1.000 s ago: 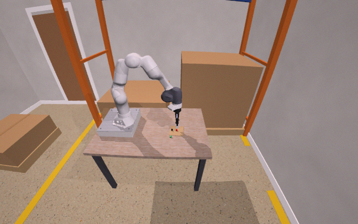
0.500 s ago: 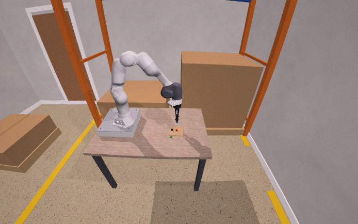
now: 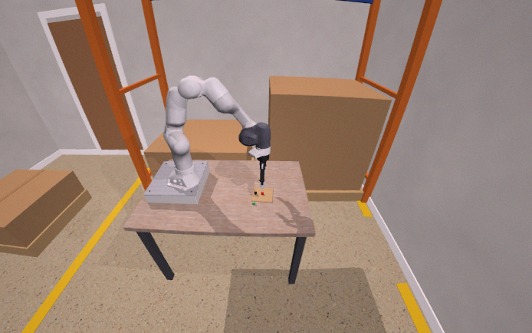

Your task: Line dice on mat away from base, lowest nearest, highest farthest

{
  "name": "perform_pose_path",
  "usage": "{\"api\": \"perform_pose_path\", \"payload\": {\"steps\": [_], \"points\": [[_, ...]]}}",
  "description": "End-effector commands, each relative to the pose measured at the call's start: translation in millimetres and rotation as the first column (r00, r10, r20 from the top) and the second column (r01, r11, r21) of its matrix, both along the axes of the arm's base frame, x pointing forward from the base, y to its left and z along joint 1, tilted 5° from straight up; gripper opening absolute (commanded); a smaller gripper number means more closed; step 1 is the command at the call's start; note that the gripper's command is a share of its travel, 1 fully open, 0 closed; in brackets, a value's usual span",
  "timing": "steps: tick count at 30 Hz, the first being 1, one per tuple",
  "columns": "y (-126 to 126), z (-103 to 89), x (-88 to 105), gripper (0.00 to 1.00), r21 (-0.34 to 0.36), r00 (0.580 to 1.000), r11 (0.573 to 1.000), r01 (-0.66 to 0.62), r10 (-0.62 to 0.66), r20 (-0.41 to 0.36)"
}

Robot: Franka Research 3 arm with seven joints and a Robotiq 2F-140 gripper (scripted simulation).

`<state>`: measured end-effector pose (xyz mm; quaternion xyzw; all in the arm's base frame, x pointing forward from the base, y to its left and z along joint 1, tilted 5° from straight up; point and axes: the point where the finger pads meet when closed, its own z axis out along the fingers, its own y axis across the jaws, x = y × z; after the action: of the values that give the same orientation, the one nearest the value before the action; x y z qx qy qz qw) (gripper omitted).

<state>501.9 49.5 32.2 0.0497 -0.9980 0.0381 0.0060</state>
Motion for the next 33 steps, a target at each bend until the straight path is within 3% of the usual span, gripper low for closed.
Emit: {"api": "perform_pose_path", "payload": {"steps": [1,6,9,12,17,27,29,30,33], "points": [[-0.6,-0.1,-1.2,1.0,-0.002,1.0,1.0,0.008,-0.008,-0.002],[-1.0,-0.2,-0.4,1.0,0.0,1.0,1.0,0.019,-0.019,0.001],[-11.1,-3.2,-4.6,1.0,0.0,0.981,0.981,0.192,-0.192,0.01],[-12.0,-3.4,-5.0,1.0,0.0,0.978,0.978,0.207,-0.207,0.011],[-20.5,-5.6,-8.5,1.0,0.001,0.937,0.938,0.348,-0.348,0.02],[-32.0,-8.2,-13.2,1.0,0.004,0.85,0.851,0.525,-0.525,0.032],[-32.0,-8.2,-13.2,1.0,0.004,0.85,0.851,0.525,-0.525,0.032],[-35.0,-8.7,-14.4,1.0,0.005,0.822,0.823,0.568,-0.568,0.035],[-38.3,-9.3,-15.8,1.0,0.006,0.789,0.79,0.614,-0.613,0.039]]}}
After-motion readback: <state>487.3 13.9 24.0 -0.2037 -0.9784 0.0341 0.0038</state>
